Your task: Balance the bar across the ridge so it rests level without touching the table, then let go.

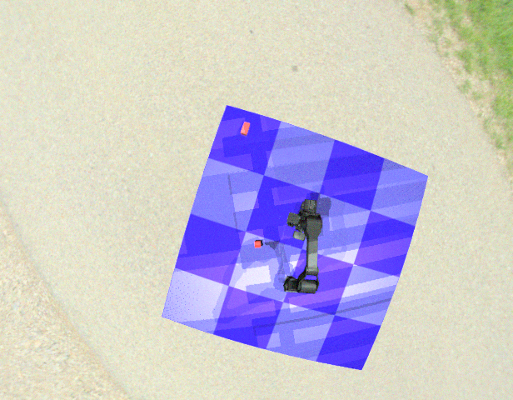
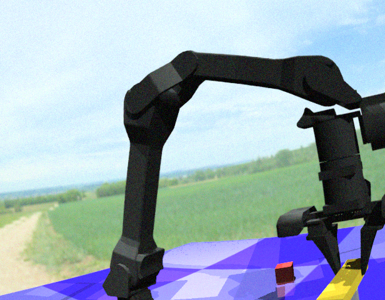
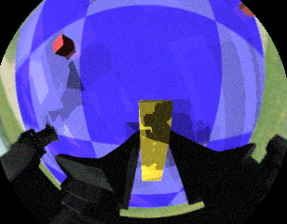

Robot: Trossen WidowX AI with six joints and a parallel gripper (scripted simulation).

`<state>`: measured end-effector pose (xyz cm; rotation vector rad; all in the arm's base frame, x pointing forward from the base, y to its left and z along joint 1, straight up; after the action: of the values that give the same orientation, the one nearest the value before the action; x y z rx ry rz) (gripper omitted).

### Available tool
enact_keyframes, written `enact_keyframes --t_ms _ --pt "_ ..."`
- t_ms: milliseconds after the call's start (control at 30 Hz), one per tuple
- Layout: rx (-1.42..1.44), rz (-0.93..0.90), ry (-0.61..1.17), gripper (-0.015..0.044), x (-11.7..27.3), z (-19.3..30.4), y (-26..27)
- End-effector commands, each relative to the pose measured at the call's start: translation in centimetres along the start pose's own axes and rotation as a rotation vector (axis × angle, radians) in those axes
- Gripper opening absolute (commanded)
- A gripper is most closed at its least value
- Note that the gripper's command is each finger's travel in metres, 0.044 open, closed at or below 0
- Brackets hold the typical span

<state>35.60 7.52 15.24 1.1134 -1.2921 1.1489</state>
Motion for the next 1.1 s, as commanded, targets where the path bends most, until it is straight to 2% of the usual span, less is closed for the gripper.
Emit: enact_keyframes --t_ms 0,1067 --pt "0.000 0.000 0.000 0.0167 0.00 0.00 0.00" --pt "0.000 0.000 0.000 0.0185 0.00 0.00 0.00"
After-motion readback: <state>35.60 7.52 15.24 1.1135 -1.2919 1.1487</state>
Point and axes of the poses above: the point midway between the two fingers, 35 mm back from their tips, its own x axis back along the fingers, its own y axis across the jaws, z = x × y, the point moved 4 cm from there along x, back along the fingers, and after that the axes turned 8 degrees about -x, right-handed, at the moved point
